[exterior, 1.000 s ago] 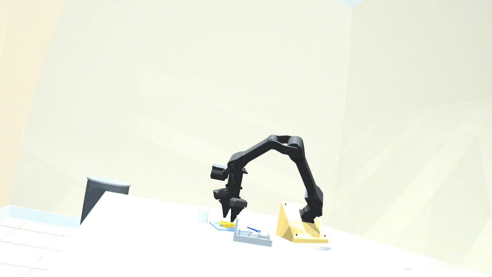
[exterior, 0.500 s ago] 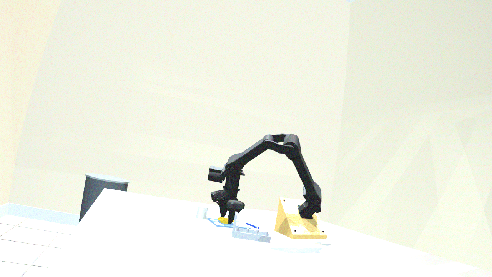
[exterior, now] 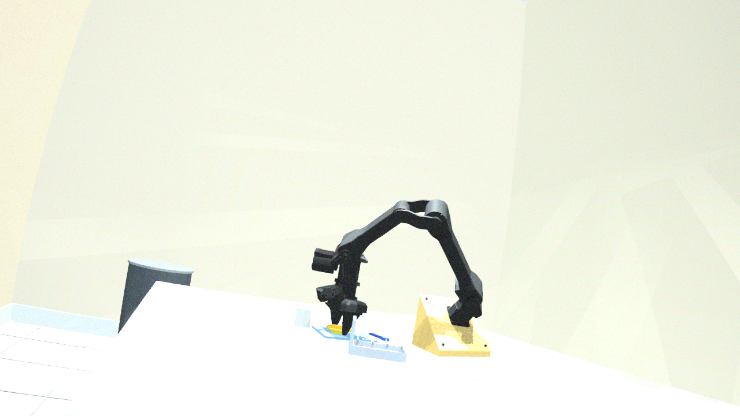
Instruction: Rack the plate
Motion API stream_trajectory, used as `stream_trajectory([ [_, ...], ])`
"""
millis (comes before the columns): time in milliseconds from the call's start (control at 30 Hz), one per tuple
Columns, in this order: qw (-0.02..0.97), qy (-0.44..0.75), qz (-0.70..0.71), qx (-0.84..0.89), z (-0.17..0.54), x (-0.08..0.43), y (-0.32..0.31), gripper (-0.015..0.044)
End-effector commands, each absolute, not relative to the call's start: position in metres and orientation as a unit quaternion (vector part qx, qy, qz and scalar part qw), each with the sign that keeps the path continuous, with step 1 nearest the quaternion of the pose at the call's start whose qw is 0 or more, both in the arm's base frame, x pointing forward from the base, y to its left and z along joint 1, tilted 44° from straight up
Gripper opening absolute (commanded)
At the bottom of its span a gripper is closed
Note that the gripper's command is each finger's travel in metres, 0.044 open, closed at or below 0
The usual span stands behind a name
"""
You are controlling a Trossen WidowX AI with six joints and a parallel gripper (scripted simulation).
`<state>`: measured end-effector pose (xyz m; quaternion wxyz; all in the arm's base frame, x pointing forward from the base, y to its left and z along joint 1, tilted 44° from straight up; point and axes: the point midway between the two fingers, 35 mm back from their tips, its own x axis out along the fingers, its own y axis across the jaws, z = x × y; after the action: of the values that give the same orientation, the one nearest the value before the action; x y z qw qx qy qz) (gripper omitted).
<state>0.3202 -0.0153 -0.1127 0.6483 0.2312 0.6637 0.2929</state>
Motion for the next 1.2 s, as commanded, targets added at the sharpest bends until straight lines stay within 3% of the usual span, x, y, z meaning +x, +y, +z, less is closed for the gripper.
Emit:
stream_trajectory([
  [0,0.648,0.663,0.292,0.234,-0.113,0.32,-0.015,0.0338],
  [67,0.648,0.663,0.292,0.234,-0.113,0.32,-0.015,0.0325],
  [500,0.65,0.664,0.286,0.231,-0.079,0.334,-0.056,0.0],
  [1167,0.651,0.665,0.285,0.23,-0.017,0.342,-0.121,0.0],
])
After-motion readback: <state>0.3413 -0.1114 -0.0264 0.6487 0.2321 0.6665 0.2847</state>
